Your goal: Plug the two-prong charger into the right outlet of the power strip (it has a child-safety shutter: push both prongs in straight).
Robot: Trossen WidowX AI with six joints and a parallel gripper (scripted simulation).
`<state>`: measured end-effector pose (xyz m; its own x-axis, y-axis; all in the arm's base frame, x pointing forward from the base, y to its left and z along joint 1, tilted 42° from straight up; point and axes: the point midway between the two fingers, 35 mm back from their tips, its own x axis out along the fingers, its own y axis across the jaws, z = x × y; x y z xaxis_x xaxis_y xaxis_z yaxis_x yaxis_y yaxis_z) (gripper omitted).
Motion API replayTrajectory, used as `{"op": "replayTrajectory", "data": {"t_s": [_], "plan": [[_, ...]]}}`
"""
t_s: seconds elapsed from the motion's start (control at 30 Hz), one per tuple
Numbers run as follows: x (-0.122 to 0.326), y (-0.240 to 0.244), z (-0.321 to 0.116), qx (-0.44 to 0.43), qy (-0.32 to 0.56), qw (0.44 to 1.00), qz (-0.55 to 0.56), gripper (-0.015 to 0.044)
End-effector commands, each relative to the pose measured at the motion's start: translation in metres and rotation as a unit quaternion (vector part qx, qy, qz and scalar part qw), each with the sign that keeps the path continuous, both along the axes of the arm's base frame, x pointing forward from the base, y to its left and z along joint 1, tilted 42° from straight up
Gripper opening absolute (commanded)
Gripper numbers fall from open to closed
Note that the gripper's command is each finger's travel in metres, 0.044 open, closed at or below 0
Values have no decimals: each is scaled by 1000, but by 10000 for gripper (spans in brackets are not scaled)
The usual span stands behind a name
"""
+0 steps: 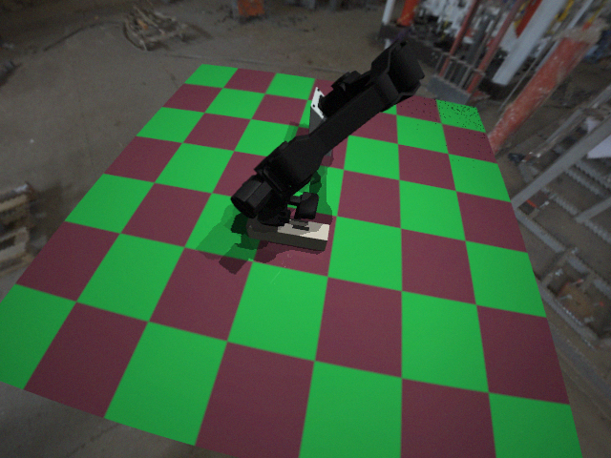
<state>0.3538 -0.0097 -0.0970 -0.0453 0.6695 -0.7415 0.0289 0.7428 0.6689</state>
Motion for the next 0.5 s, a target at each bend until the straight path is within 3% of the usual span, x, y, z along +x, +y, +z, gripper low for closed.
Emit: {"op": "replayTrajectory", "data": {"t_s": [0.0,0.47], "plan": [[0,0,0,0,-2,1000,0,440],[-3,0,0,0,-5,1000,-1,440]]}}
